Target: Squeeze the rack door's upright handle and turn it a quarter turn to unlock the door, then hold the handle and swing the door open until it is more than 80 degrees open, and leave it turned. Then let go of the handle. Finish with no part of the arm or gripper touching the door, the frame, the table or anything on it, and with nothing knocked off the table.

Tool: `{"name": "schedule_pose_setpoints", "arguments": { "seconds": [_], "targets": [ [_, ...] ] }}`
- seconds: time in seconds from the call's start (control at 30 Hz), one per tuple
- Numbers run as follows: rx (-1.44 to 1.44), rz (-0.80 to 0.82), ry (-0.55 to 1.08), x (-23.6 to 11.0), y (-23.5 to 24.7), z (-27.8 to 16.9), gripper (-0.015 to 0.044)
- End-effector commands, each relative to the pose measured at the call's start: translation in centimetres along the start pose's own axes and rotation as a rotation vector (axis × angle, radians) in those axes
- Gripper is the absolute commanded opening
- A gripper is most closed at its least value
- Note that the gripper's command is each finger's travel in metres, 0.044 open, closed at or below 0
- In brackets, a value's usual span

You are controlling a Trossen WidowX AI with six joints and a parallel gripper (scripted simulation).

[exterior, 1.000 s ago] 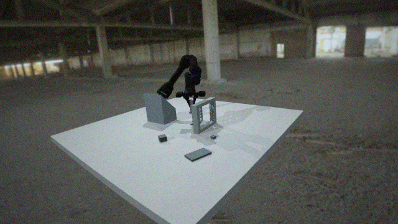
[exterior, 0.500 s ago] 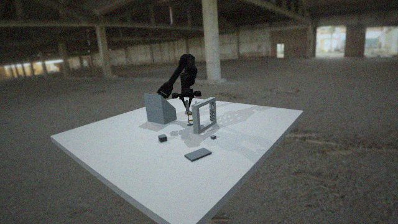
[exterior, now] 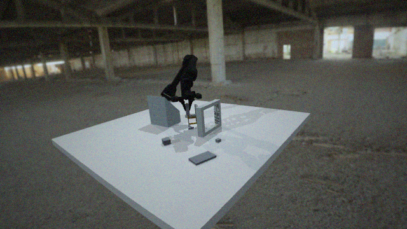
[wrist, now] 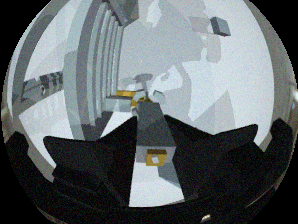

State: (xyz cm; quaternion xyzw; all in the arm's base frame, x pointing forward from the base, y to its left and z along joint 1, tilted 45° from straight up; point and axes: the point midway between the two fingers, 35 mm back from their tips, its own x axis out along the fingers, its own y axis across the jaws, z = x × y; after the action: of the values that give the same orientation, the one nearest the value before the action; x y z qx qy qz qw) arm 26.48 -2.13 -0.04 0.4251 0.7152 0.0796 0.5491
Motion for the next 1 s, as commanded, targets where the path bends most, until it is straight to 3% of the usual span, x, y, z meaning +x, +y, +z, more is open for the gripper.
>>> {"name": "schedule_pose_setpoints", "arguments": {
  "seconds": [0.0, 0.97],
  "targets": [
    [-0.076, 0.003, -0.004, 0.1, -0.5, 0.2, 0.0009],
    [-0.524, -0.001, -0.006, 0.0, -6.2, 2.9, 0.0009]
  ]
}}
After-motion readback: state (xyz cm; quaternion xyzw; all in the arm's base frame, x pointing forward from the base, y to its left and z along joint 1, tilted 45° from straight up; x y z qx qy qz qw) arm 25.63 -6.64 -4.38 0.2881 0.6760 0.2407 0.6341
